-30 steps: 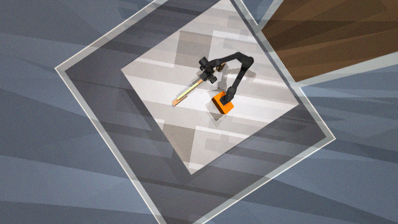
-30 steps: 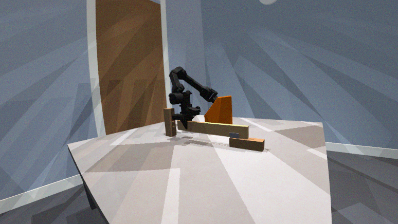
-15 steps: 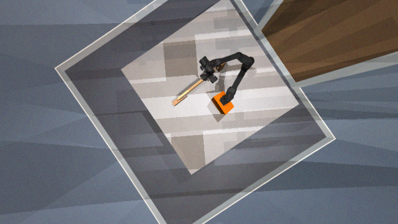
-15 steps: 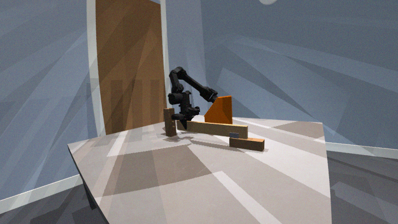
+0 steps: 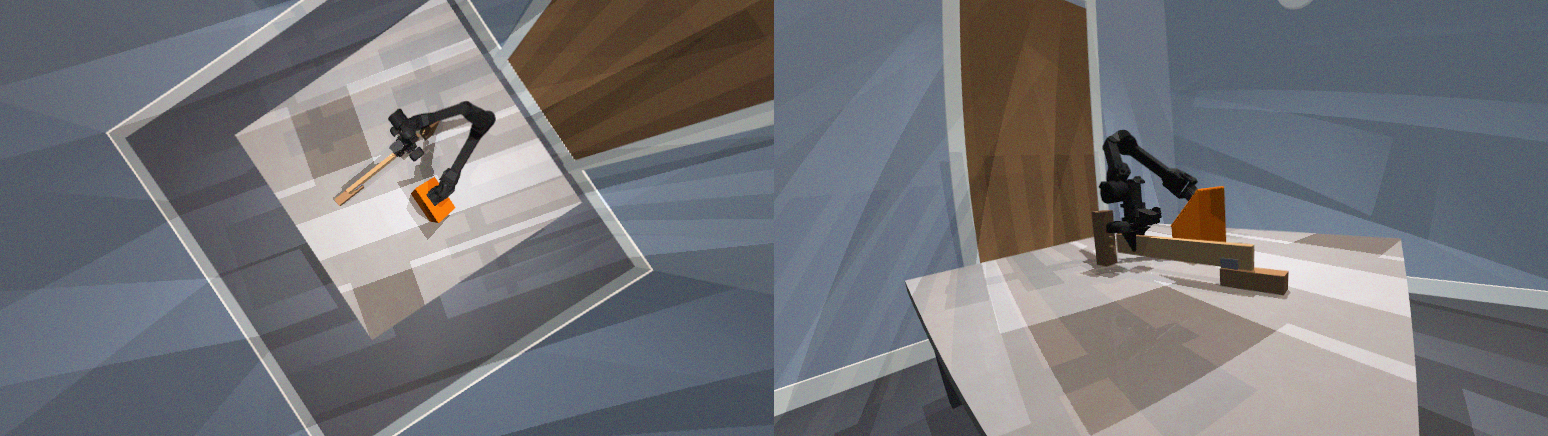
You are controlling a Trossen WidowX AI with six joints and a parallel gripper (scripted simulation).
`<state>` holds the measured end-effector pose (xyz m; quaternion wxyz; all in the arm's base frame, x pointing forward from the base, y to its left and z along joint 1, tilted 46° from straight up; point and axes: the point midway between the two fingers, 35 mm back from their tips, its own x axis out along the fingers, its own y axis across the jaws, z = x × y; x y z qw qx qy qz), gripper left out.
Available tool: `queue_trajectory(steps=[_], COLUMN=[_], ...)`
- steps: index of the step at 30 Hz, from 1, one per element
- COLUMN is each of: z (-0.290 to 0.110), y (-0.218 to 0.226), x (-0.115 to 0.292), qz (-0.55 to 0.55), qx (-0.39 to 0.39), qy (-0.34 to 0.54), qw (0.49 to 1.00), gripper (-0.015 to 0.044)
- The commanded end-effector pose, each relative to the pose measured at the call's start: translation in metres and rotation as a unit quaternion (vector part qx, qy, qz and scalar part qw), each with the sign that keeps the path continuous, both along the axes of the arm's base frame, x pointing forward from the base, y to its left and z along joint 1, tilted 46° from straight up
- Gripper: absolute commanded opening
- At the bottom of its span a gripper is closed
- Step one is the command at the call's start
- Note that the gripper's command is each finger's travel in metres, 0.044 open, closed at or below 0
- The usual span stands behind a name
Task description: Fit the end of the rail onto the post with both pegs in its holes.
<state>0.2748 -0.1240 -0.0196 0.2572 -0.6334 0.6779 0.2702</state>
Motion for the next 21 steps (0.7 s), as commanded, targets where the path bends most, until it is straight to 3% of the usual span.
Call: queue_trajectory(steps=[1, 21], z=[0.0047, 0.0087], y=[-0.0003, -0.005], x=[0.0033, 0.0031], qz=[0.003, 0.003], qx=[0.0, 0.0], qy=[-0.004, -0.004], qw=[1.0, 1.0], gripper=[0.0, 0.0])
